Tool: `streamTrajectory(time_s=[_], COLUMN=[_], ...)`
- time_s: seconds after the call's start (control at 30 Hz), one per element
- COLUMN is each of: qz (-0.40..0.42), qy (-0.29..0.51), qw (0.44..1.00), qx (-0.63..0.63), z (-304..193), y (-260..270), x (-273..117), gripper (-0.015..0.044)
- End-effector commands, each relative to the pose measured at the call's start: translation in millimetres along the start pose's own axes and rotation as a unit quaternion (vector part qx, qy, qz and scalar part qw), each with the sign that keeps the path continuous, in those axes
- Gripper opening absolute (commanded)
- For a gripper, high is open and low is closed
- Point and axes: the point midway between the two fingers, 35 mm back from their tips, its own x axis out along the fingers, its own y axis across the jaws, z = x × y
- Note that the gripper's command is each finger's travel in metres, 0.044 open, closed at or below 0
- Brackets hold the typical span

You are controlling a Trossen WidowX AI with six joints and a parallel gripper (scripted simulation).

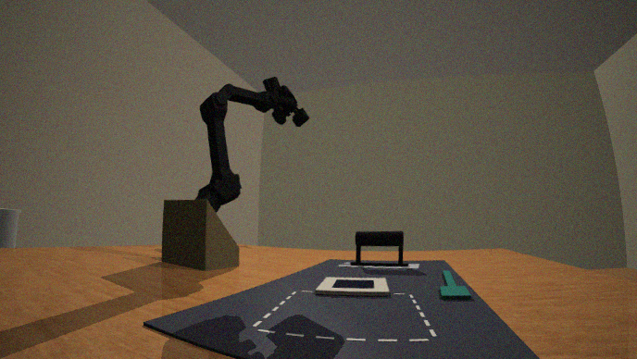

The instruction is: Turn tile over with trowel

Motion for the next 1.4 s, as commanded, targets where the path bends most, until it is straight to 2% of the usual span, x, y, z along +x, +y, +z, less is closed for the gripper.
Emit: streamTrajectory(time_s=[0.0, 0.5, 0.93, 1.37], qz=[0.048, 0.148, 0.215, 0.309], qy=[0.006, 0.017, 0.05, 0.101], qw=[0.999, 0.986, 0.969, 0.926], qx=[-0.004, 0.075, 0.109, 0.191], z=[3, 7, -3, -19], y=[33, 115, 176, 253], x=[5, 21, 17, 5], gripper=[0.027, 0.027, 0.027, 0.027])
